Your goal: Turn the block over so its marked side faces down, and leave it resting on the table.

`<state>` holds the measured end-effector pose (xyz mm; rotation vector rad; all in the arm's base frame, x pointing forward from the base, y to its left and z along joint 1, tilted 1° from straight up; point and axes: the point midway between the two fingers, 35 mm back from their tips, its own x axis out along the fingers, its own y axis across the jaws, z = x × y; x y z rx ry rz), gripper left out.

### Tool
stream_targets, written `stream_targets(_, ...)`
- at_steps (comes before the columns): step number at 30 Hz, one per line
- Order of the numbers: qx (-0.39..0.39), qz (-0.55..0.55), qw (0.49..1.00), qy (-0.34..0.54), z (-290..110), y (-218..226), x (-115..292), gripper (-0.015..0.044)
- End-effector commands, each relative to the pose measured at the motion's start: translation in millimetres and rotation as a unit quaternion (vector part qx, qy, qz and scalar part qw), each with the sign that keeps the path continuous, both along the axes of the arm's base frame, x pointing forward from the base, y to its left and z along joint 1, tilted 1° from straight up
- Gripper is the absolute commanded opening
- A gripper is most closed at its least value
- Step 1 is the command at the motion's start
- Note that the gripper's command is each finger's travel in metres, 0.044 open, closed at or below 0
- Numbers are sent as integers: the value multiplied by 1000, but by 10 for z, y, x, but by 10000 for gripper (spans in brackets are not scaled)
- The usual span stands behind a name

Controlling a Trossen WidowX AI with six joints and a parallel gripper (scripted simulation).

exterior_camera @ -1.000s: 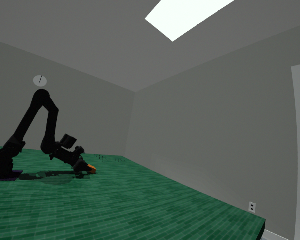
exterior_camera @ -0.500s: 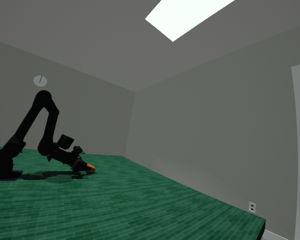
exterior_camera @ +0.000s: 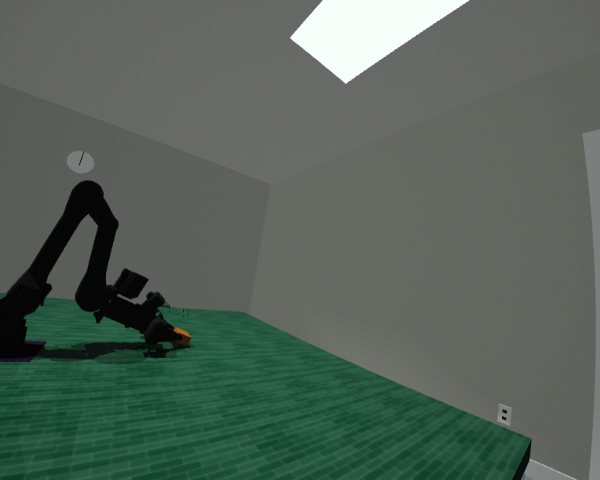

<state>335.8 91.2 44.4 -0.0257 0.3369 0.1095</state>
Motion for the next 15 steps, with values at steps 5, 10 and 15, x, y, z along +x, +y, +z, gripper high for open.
stream_targets(5,-2,-1,1000,-2,4,-4,0,420)
stream_targets(10,-2,-1,1000,-2,4,-4,0,440)
stream_targets(15,-2,-1,1000,-2,4,-4,0,440)
